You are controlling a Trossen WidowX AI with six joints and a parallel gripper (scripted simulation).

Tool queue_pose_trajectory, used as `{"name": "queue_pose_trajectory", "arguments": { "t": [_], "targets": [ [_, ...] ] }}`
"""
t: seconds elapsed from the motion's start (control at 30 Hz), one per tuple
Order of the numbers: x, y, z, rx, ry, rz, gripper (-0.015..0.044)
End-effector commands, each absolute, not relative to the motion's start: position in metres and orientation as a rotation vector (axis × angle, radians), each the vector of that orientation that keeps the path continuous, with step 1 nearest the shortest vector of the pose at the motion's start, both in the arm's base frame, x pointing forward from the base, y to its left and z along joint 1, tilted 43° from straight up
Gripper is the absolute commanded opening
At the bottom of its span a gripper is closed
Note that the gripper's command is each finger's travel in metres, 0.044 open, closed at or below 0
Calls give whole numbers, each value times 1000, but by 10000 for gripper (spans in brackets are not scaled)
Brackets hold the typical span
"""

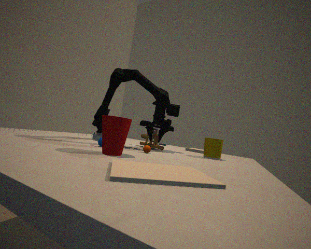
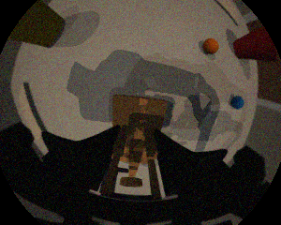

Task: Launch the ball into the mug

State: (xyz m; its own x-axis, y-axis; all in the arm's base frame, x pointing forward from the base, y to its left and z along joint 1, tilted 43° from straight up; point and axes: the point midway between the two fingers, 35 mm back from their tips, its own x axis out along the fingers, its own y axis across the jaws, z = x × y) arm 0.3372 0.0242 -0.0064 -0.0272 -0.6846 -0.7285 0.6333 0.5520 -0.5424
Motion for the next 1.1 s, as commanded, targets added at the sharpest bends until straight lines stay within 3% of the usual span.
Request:
{"name": "queue_pose_trajectory", "arguments": {
  "t": [0.0,1.07],
  "targets": [
    [341,54,20,-35,1185,-1028,0],
    [349,69,6,-675,1530,-488,0]
  ]
}}
